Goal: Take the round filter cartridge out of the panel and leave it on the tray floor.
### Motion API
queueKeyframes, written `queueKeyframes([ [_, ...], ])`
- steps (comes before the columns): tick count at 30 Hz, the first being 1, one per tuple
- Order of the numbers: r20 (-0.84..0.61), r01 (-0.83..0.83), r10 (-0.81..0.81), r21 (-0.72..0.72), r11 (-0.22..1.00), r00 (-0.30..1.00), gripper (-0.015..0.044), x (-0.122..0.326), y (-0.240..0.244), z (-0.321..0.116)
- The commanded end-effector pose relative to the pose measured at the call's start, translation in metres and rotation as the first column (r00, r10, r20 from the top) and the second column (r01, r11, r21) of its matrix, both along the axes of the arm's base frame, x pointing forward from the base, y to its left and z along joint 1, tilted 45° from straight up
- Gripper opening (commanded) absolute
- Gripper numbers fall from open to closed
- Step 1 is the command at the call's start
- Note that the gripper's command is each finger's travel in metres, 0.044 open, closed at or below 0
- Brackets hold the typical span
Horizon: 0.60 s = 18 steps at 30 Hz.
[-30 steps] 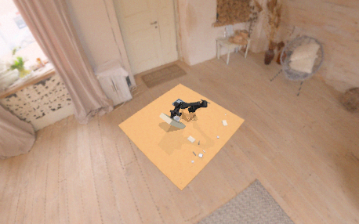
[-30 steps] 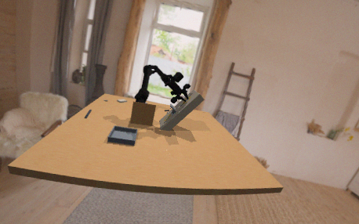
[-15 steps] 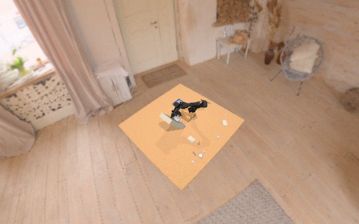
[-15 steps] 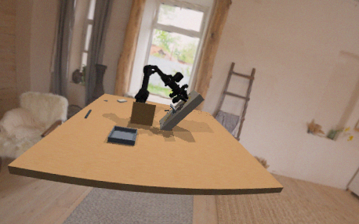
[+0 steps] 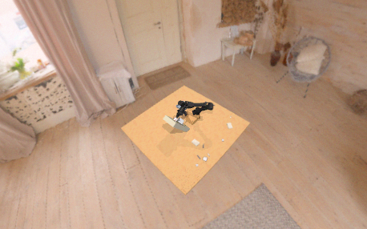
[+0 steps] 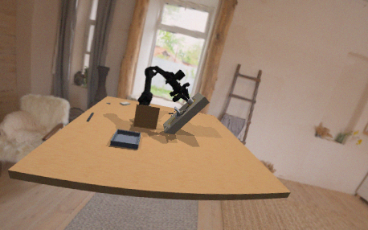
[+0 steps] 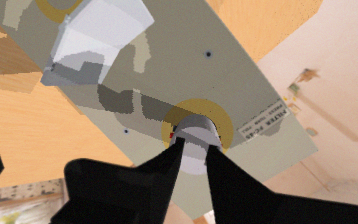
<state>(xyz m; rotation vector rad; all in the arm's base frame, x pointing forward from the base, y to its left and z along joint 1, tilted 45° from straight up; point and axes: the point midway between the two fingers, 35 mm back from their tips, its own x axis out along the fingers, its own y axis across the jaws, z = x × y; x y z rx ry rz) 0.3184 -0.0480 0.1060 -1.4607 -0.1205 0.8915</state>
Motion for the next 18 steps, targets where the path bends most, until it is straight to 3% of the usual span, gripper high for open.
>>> queueKeyframes([
  [1, -0.007, 0.025, -0.025, -0.003, 1.0, 1.0, 0.0, -0.011, -0.013, 0.008],
  [18, -0.008, 0.033, -0.033, 0.009, 0.999, 0.999, 0.0, -0.039, -0.003, -0.006],
])
